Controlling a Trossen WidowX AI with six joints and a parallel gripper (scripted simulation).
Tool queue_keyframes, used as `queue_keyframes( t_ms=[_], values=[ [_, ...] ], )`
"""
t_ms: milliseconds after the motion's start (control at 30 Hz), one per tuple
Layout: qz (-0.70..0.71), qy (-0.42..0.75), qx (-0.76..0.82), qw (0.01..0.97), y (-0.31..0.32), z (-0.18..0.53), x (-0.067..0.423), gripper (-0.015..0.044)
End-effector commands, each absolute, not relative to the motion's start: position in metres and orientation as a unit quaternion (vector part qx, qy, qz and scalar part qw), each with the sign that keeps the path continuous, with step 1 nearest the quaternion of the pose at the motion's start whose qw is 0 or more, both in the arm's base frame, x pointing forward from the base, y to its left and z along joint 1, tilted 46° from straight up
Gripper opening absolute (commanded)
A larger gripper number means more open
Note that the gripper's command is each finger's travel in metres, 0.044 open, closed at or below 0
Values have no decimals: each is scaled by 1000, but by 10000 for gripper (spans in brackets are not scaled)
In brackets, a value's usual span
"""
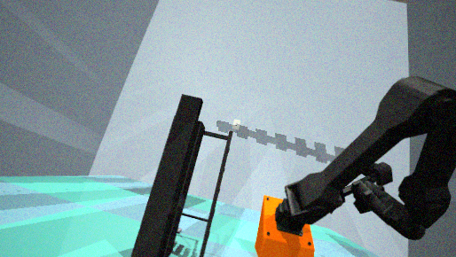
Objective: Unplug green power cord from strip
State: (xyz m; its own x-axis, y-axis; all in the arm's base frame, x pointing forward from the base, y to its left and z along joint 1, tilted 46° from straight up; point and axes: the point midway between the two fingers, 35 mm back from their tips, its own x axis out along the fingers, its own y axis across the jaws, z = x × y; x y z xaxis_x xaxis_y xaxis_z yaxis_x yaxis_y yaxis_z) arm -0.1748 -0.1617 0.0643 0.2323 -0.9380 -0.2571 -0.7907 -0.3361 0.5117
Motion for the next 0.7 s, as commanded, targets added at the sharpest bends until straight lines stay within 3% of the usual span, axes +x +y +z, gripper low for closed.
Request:
queue_keyframes(
  t_ms=[0,267,667],
  values=[
    [-267,-556,775,138,-163,64,-174,374],
    [-264,-390,870,147,-215,60,-122,164],
    [-272,-72,941,190,-256,46,-1,160]
  ],
)
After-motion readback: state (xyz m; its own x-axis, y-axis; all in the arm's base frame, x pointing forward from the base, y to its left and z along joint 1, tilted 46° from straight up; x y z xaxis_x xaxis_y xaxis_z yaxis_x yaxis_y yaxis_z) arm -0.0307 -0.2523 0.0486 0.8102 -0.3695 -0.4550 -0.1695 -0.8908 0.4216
